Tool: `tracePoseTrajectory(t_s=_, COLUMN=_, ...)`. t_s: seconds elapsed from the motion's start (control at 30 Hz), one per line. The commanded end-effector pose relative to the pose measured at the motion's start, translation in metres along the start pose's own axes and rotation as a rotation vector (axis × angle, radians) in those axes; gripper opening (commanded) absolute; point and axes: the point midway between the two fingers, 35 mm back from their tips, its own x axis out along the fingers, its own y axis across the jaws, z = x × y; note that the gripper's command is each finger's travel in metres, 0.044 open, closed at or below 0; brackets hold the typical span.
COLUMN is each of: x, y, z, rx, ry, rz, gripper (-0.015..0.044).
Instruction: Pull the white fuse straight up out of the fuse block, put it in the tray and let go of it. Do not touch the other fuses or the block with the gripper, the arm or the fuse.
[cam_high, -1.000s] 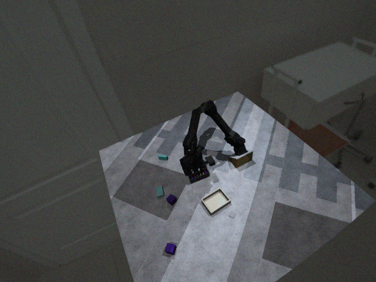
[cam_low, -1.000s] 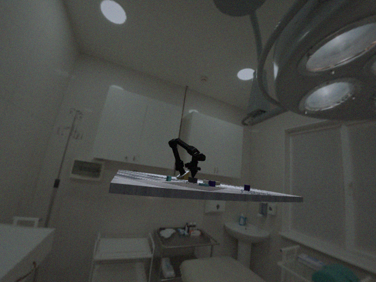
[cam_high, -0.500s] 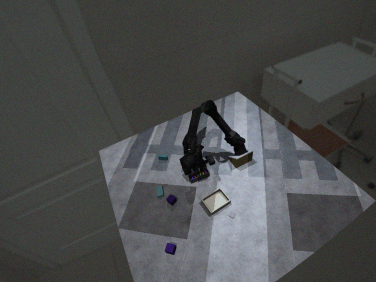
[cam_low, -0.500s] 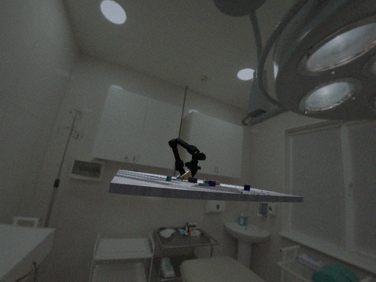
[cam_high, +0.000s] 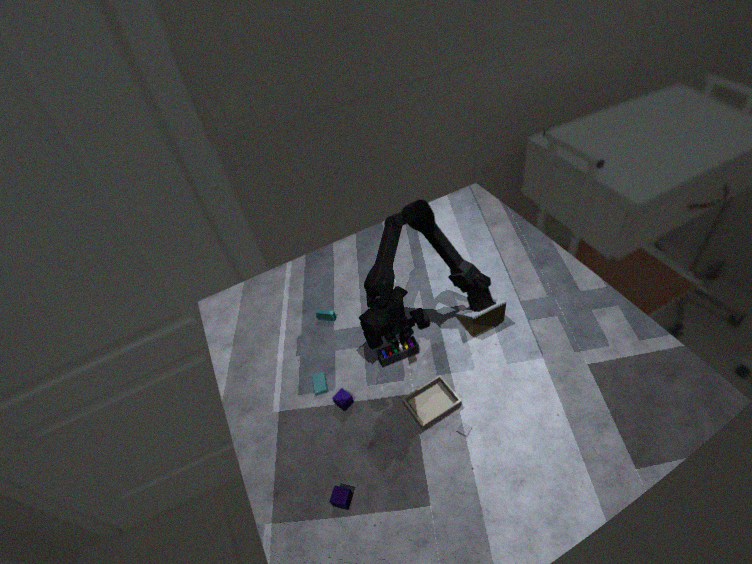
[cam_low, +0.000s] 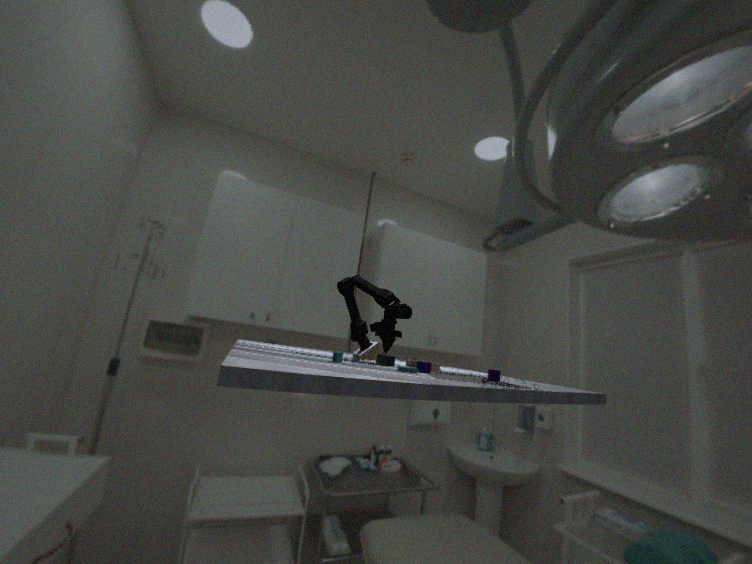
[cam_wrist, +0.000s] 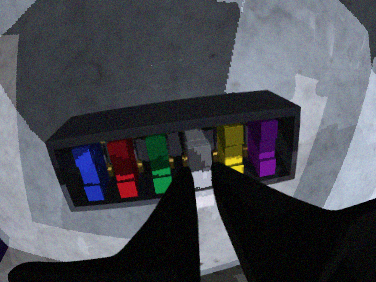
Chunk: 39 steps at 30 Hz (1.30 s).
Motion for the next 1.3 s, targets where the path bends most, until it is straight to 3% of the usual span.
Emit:
tracePoseTrajectory(t_s=0.0, x=-0.002, y=0.000, z=0.000, rx=0.004, ry=0.005, rz=-0.002, gripper=0.0000)
tracePoseTrajectory(t_s=1.27, x=-0.021, y=-0.001, z=0.000, rx=0.002, ry=0.003, rz=-0.001, gripper=0.0000)
